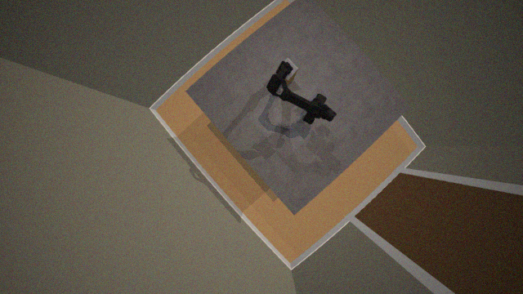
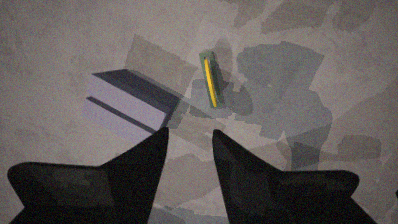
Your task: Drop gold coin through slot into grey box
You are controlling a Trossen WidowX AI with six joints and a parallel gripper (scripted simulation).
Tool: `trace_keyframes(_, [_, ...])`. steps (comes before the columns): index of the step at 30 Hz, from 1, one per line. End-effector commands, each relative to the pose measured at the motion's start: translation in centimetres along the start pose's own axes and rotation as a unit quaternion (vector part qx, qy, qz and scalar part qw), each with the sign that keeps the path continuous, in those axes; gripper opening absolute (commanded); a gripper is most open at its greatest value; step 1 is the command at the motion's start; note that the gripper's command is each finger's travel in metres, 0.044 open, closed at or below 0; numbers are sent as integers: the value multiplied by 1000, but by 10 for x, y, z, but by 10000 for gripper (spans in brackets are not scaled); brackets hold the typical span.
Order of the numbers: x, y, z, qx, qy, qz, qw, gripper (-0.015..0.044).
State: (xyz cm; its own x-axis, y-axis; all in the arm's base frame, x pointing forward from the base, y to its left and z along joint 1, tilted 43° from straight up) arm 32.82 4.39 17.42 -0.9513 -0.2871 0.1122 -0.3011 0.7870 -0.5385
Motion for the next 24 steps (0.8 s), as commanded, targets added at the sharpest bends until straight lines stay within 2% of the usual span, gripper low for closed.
trace_keyframes(1, [-24, 10, 11, 72, 39, -153, 985, 161])
trace_keyframes(12, [-27, 11, 11, 72, 39, -153, 985, 161])
trace_keyframes(16, [-25, 6, 43, 73, 39, -153, 985, 161])
trace_keyframes(24, [-25, 3, 55, 73, 39, -153, 985, 161])
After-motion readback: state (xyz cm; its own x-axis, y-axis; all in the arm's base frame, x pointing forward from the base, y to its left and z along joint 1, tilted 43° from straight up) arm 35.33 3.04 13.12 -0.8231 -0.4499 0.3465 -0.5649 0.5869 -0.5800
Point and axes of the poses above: the point midway between the two fingers, 35 mm back from their tips, its own z axis out along the fingers, its own y axis across the jaws, x = y × z, the point moved 10 cm from there along -z, back along the fingers, and after that the axes turned 3 degrees about z, right-handed, at the moved point
